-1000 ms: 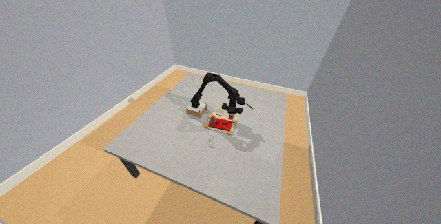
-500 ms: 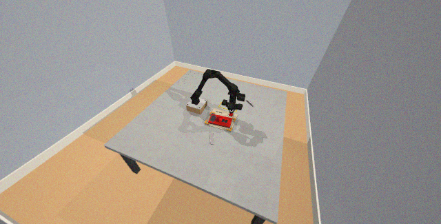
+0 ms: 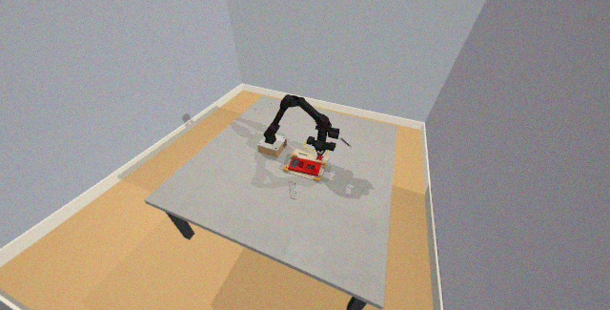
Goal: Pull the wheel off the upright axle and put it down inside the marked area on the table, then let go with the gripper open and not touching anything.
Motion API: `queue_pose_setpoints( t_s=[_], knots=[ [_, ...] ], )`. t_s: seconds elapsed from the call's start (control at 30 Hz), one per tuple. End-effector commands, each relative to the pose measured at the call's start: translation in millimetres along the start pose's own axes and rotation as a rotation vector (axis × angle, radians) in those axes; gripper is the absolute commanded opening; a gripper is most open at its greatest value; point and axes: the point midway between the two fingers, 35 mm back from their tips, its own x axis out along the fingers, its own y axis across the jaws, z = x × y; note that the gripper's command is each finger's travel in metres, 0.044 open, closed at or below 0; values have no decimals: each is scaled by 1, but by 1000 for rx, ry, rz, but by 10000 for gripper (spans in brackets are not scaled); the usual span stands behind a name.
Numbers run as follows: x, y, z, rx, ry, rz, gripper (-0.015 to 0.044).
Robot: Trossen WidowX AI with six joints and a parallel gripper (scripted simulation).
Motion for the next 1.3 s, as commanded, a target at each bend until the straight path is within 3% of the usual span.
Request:
queue_pose_setpoints(
  t_s=[0.0, 1.27],
  knots=[
    [-5, 1, 1, 2, -1, 5, 0],
    [-17, 0, 1, 3, 0, 7, 0]
  ],
)
